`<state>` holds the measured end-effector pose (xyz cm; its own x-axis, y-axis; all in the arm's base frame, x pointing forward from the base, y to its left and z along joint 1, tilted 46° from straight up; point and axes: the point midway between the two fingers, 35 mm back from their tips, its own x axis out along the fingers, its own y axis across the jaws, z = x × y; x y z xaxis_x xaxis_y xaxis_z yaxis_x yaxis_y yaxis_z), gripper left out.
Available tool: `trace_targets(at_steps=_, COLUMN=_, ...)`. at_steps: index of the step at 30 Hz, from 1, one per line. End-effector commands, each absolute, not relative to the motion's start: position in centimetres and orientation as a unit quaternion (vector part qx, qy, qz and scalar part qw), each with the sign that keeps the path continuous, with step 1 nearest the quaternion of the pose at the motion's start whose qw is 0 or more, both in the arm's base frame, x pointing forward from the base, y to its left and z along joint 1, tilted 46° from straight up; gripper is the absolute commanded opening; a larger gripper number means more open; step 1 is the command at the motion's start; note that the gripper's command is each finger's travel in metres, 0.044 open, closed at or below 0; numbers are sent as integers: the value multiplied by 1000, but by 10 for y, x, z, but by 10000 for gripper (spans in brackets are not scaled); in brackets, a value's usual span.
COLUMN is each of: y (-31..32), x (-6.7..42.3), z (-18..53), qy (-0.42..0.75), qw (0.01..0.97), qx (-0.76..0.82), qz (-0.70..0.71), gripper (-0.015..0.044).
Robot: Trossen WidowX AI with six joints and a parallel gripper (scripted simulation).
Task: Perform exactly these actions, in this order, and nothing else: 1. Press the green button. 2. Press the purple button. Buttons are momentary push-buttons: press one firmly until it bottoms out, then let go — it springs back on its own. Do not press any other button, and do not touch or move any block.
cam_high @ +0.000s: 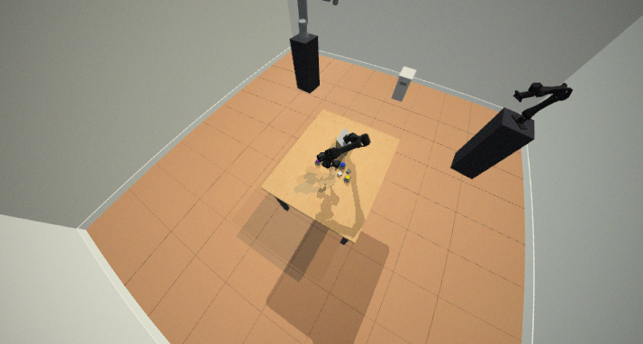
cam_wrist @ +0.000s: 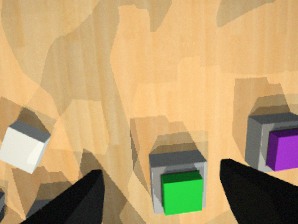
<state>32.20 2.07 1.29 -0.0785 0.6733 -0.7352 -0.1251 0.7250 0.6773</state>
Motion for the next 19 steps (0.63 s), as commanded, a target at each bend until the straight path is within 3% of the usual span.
trace_targets(at_steps=1, y=61, x=306, z=65, qy=672, qw=640, qx=212, qz=308, gripper=361)
trace_targets(at_steps=3, y=81, x=295, z=92, qy=671, qw=639, qx=213, qz=310, gripper=400)
trace_targets(at_steps=11, y=139, x=225, z=178, qy=669, qw=630, qx=223, qz=325, gripper=400)
trace_targets(at_steps=19, y=140, x=223, z=179, qy=669, qw=630, qx=223, qz=326, gripper=400)
